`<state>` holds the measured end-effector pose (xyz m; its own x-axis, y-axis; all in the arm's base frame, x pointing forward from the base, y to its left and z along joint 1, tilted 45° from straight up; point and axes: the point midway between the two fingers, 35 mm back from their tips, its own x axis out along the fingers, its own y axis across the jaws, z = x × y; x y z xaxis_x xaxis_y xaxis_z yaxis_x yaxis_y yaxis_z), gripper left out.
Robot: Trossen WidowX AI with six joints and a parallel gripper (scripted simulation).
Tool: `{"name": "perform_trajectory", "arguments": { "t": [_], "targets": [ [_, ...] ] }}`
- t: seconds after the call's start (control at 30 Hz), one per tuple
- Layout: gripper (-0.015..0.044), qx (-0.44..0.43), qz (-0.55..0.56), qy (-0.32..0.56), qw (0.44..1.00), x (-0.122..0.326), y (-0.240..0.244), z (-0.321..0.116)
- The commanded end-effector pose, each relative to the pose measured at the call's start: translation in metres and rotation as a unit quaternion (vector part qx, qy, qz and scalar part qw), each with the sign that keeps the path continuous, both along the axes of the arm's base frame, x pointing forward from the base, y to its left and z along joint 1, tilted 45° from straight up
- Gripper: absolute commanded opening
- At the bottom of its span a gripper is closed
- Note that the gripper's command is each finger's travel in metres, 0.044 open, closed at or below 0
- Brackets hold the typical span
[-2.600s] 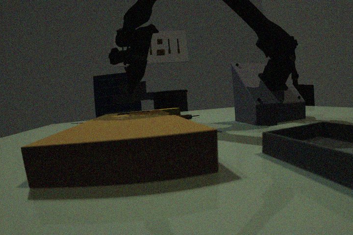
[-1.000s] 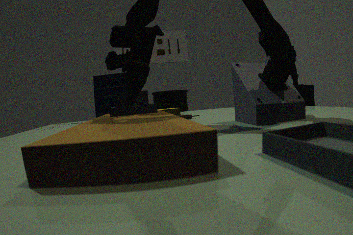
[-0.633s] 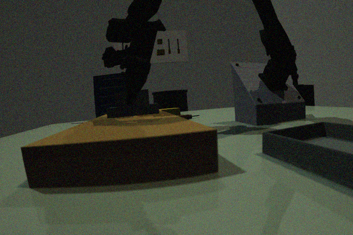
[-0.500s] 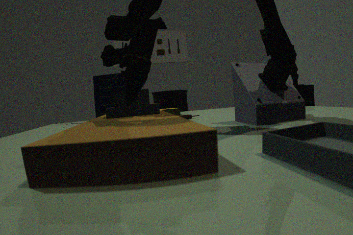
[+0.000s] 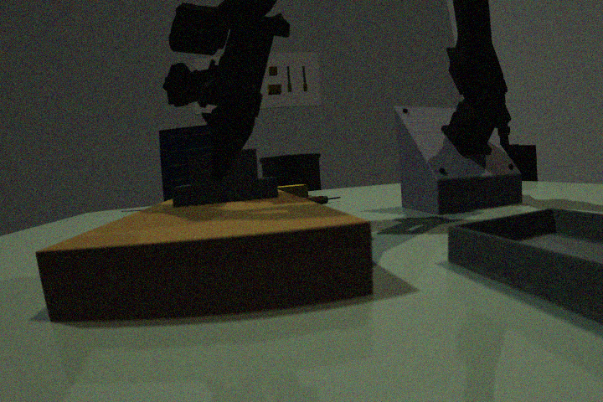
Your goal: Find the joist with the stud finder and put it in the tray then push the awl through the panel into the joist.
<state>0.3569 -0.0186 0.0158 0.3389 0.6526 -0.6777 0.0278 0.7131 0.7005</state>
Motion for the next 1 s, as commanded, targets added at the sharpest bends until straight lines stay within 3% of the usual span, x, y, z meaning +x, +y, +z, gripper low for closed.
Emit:
{"name": "perform_trajectory", "arguments": {
  "t": [0.0,0.97],
  "targets": [
    [0.0,0.003,0.002,-0.003,1.0,0.001,0.012,0.011],
    [0.0,0.006,0.002,-0.003,1.0,0.003,0.094,0.094]
  ]
}}
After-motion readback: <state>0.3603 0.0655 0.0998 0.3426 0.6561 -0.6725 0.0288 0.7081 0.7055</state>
